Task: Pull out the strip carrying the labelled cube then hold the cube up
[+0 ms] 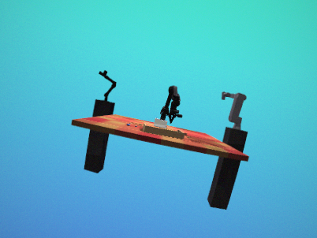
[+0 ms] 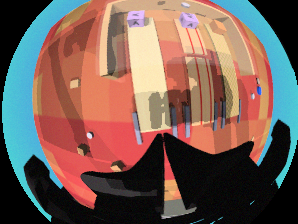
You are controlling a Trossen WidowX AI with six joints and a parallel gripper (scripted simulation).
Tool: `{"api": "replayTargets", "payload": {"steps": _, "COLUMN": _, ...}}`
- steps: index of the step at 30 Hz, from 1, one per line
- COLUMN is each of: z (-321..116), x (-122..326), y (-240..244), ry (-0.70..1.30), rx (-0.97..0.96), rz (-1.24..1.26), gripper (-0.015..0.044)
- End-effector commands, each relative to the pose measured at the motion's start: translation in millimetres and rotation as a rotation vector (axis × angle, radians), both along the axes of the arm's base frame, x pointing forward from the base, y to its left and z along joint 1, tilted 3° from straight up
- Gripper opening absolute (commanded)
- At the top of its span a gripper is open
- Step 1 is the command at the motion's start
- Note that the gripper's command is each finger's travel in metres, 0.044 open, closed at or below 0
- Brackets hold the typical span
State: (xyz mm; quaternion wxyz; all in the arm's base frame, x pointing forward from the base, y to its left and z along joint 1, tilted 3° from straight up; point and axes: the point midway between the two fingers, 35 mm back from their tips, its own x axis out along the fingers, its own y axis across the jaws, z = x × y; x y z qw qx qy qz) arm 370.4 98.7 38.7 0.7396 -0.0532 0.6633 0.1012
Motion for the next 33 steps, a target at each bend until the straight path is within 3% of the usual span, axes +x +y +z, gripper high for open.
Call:
{"api": "replayTargets", "payload": {"steps": 1, "z": -9.7, "x": 1.4, "y": 7.9, "ry": 0.1, "rx": -0.034, "rz": 0.015, "gripper": 0.0}}
{"api": "replayTargets", "payload": {"steps": 33, "z": -54.7, "x": 4.3, "y": 10.0, "ry": 0.1, "rx": -0.034, "rz": 0.015, "gripper": 0.0}}
